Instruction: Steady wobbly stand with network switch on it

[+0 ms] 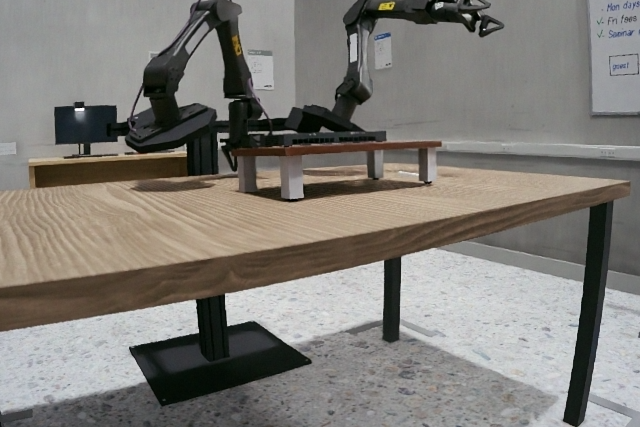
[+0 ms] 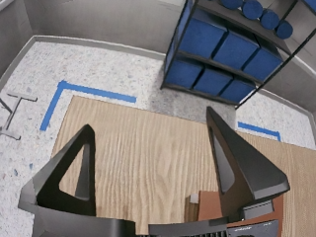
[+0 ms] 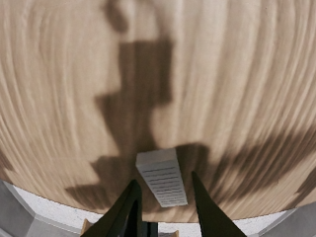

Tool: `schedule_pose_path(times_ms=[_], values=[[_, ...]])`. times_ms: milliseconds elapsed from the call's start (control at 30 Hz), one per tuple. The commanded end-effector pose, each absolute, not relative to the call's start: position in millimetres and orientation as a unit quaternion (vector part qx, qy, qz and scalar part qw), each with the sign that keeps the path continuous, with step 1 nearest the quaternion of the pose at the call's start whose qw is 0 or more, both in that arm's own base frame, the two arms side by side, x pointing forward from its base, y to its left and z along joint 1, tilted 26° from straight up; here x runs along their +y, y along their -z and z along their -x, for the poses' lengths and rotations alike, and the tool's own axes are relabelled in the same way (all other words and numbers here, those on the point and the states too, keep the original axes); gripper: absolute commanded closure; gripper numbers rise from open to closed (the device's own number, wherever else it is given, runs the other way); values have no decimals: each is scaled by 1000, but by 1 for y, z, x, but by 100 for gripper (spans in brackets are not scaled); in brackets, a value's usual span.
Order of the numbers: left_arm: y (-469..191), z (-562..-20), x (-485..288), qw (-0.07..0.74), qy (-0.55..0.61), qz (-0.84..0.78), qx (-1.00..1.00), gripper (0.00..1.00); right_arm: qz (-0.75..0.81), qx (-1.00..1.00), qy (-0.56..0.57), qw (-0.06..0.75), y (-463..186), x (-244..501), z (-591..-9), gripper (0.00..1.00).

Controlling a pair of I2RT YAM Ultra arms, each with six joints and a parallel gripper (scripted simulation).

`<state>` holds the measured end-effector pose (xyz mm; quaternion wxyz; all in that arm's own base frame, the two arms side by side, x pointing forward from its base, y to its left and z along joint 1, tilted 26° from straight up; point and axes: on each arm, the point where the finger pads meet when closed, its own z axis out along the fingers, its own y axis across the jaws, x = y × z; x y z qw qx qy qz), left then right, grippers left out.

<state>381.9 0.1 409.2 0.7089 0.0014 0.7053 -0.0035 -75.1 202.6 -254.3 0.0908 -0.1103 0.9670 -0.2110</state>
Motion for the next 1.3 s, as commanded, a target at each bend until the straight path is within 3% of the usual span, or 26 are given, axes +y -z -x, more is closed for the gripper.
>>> schedule_pose_path(times_ms=[0,567,600,1267], values=[[-415,-375,-6,713,7,-10,701,0,114,970,193,93,258,210,74,57],[-415,-375,-6,713,7,-10,701,0,115,973,180,90,261,226,80,57],[-415,-375,-6,713,7,-10,701,0,115,973,180,90,261,227,80,100],[-415,-375,-6,713,7,-10,701,0,126,971,182,91,253,227,85,100]])
